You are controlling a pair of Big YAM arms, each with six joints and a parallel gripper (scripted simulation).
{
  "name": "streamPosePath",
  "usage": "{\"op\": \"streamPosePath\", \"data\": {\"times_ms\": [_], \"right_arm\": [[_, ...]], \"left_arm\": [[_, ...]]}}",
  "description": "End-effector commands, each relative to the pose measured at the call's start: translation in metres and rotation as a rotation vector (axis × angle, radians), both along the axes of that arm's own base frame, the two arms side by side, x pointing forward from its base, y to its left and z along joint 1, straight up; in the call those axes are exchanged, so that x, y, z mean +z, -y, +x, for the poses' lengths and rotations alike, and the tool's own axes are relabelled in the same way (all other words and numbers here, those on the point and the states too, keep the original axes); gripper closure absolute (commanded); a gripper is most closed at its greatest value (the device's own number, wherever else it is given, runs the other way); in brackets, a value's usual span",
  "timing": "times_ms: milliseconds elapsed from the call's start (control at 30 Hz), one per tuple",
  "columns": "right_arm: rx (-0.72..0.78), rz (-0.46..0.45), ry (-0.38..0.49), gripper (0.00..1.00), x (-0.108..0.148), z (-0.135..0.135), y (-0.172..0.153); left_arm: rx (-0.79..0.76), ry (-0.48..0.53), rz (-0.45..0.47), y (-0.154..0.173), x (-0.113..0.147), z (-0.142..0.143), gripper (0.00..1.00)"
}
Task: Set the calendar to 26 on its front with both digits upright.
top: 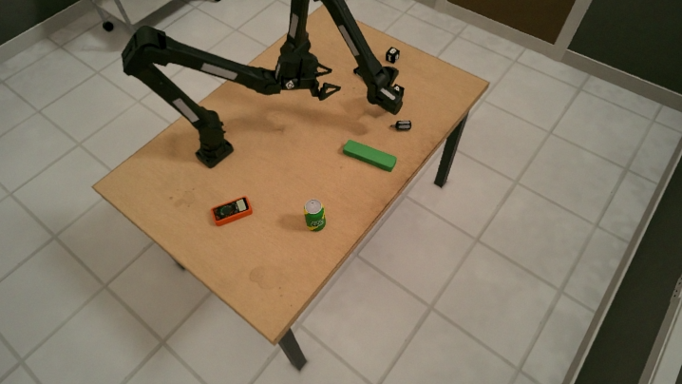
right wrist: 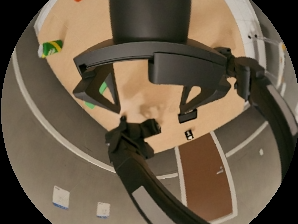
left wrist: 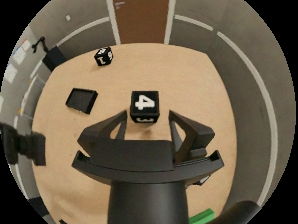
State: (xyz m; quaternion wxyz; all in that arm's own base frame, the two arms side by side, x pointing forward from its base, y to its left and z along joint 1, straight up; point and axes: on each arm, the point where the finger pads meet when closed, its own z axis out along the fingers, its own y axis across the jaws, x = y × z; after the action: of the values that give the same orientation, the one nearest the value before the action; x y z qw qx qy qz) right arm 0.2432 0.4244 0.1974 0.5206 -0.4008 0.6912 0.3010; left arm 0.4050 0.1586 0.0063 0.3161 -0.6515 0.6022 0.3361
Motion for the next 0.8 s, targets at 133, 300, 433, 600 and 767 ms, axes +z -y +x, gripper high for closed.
{"op": "streamPosePath", "data": {"times_ms": [133, 300, 433, 600, 767], "right_arm": [[0.003, 0.007, 0.002, 0.00, 0.005, 0.000, -0.003], [0.003, 0.007, 0.002, 0.00, 0.005, 0.000, -0.003], [0.003, 0.007, 0.002, 0.00, 0.005, 0.000, -0.003], [0.003, 0.007, 0.002, 0.00, 0.005, 0.000, -0.003], [0.003, 0.007, 0.002, 0.00, 0.005, 0.000, -0.003]], "left_arm": [[-0.001, -0.033, 0.000, -0.012, -0.017, -0.007, 0.31], [-0.001, -0.017, 0.001, -0.018, -0.017, 0.001, 0.31], [-0.001, -0.030, -0.001, -0.022, -0.023, -0.006, 0.31], [-0.001, -0.032, -0.002, -0.028, -0.028, -0.008, 0.31], [-0.012, -0.017, 0.000, -0.024, -0.024, 0.002, 0.31]]}}
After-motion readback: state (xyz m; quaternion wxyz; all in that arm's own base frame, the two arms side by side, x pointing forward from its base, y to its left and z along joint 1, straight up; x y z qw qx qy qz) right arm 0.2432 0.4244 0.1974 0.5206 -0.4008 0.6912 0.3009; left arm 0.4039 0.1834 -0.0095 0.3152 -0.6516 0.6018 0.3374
